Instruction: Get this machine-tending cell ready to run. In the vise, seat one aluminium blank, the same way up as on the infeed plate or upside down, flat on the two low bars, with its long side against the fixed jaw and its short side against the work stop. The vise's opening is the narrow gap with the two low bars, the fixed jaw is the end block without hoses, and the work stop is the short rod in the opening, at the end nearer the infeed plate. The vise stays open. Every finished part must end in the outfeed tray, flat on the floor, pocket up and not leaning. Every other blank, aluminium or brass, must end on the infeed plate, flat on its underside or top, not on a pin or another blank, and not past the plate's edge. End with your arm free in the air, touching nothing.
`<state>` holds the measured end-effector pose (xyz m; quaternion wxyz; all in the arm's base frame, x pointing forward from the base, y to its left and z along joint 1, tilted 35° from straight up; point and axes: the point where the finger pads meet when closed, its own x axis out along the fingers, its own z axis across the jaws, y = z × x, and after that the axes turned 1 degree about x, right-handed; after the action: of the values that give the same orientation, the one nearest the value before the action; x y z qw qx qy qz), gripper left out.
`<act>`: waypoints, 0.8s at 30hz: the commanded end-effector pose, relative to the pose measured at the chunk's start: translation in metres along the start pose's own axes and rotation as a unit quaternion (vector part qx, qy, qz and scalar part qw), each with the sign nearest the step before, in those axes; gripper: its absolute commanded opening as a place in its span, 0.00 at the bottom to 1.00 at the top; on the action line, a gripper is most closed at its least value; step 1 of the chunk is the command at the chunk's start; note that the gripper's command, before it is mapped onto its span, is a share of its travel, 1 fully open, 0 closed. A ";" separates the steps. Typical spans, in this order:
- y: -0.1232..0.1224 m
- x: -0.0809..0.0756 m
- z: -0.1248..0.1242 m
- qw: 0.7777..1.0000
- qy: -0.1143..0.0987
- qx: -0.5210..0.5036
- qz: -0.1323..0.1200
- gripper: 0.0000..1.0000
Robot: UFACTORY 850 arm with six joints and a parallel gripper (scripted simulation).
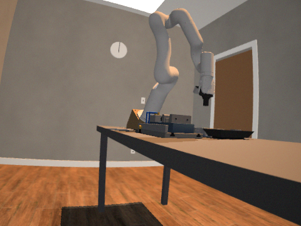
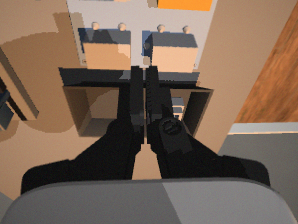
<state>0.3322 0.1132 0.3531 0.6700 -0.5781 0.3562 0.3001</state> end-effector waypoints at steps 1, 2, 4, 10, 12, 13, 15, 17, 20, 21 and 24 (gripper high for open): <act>-0.001 0.000 0.000 1.000 0.000 0.000 -0.001 0.00; -0.001 0.000 0.000 1.000 0.000 0.000 -0.001 0.00; -0.001 0.000 0.000 1.000 0.000 0.000 -0.001 0.00; -0.001 0.000 0.000 1.000 0.000 0.000 -0.001 0.00; -0.001 0.000 0.000 1.000 0.000 0.000 -0.001 0.00; -0.001 0.000 0.000 1.000 0.000 0.000 -0.001 0.00; -0.001 0.000 0.000 1.000 0.000 0.000 -0.001 0.00; -0.001 0.000 0.000 1.000 0.000 0.000 -0.001 0.00; -0.001 0.002 0.000 1.000 0.000 0.000 -0.001 0.00; -0.001 0.003 0.000 1.000 0.000 0.000 -0.001 0.00; -0.001 0.006 0.000 1.000 0.000 0.000 -0.001 0.00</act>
<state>0.3341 0.1132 0.3504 0.6700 -0.5781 0.3562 0.3001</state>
